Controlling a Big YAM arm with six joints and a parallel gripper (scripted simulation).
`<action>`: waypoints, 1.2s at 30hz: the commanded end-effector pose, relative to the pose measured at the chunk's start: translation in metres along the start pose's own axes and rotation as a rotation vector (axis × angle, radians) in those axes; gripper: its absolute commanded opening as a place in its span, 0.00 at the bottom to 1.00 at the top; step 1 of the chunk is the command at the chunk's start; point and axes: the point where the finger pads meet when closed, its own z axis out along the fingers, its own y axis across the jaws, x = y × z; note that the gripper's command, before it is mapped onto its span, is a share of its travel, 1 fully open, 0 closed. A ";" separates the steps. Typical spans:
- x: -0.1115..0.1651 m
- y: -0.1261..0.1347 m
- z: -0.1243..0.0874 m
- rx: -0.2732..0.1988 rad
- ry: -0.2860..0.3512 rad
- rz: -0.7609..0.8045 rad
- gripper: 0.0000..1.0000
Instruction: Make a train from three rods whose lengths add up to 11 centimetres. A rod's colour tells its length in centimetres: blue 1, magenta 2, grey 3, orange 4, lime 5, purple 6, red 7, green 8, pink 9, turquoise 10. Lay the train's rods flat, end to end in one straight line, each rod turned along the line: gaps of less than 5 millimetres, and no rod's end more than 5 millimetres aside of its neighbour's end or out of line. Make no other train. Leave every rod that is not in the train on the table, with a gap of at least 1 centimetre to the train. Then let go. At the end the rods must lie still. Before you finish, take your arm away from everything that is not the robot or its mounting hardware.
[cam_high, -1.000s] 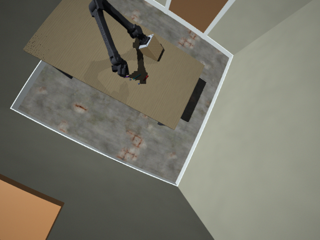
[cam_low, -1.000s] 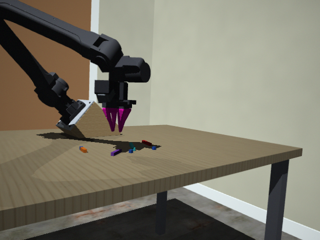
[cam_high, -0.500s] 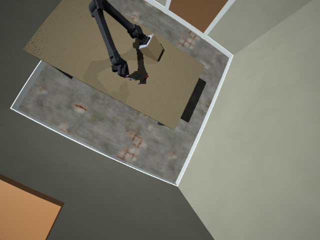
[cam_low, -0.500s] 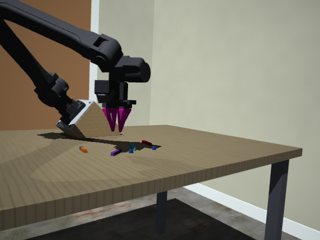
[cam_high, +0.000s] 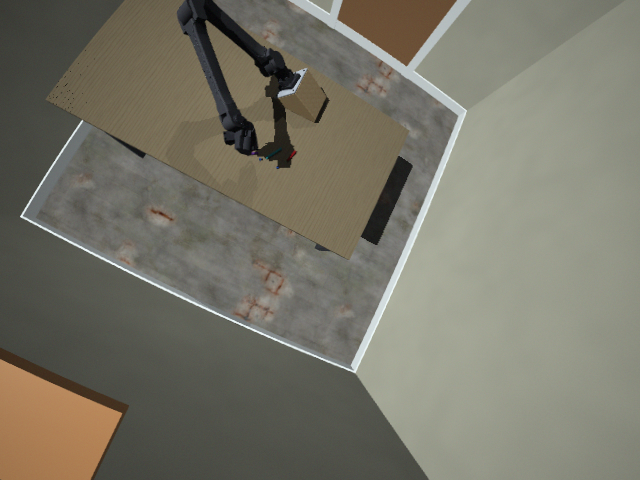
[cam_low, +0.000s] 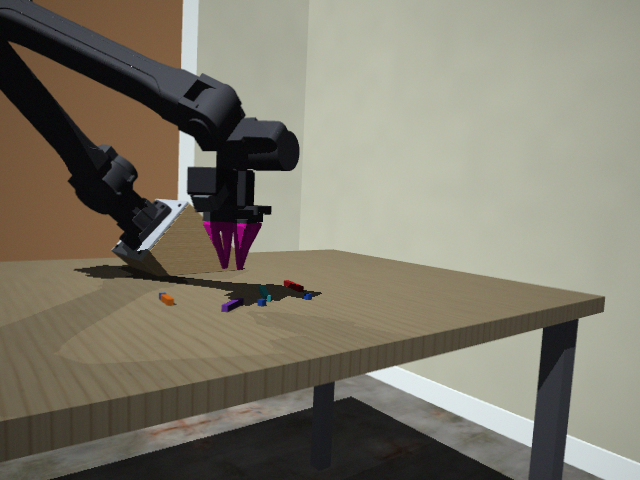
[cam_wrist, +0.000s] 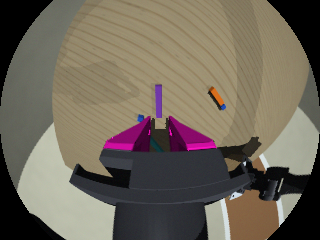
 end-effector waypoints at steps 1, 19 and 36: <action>0.001 0.002 0.012 0.008 -0.001 -0.010 0.23; -0.002 0.004 0.034 0.004 -0.002 -0.004 0.23; -0.002 0.005 0.046 0.004 -0.002 -0.004 0.23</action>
